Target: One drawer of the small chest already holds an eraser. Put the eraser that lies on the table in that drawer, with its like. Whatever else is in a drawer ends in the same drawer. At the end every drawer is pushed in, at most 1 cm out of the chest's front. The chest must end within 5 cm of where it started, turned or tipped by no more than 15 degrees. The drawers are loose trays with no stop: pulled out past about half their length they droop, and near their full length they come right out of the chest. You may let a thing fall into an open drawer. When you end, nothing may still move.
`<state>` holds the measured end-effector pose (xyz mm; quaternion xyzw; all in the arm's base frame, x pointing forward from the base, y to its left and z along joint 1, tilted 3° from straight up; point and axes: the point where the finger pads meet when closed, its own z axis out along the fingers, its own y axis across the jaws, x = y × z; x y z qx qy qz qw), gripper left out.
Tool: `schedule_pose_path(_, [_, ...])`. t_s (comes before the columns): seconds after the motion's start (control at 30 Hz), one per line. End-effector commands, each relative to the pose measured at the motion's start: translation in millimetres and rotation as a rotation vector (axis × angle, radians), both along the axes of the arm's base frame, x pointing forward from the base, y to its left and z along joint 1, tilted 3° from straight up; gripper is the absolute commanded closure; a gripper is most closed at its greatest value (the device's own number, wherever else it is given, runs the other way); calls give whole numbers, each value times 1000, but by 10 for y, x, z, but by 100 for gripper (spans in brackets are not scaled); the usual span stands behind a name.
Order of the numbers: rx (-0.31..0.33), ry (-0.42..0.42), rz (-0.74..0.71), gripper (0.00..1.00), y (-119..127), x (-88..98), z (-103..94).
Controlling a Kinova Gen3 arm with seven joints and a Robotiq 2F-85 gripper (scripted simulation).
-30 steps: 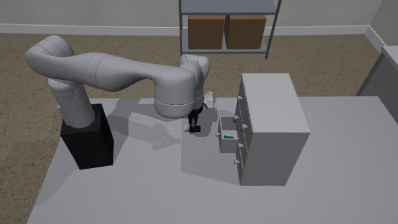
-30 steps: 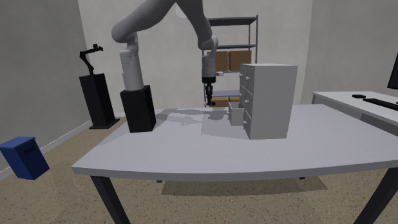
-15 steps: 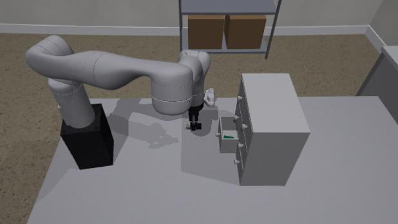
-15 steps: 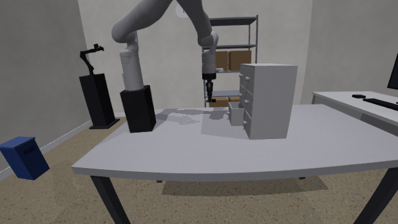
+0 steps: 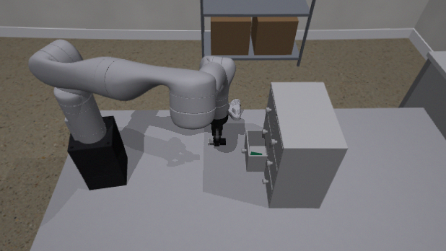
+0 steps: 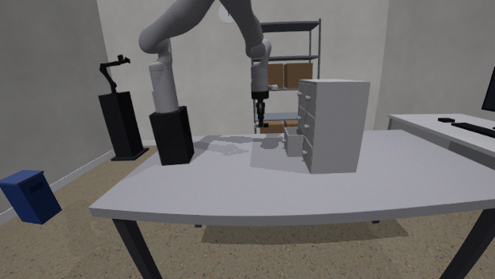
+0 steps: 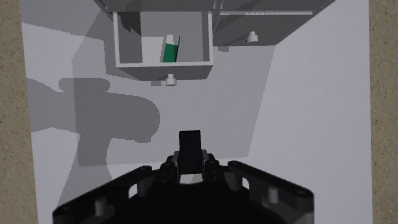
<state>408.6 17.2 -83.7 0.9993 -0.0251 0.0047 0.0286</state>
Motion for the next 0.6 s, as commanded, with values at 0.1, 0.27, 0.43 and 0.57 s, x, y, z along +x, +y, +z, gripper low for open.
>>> schedule_pose_path(0.1, [-1, -3, 1, 81, 0, 4, 6])
schedule_pose_path(0.27, [-1, -7, 1, 81, -1, 5, 5])
schedule_pose_path(0.43, [-2, -13, 1, 81, -3, 6, 4])
schedule_pose_path(0.57, [-3, -18, 1, 81, -3, 7, 3])
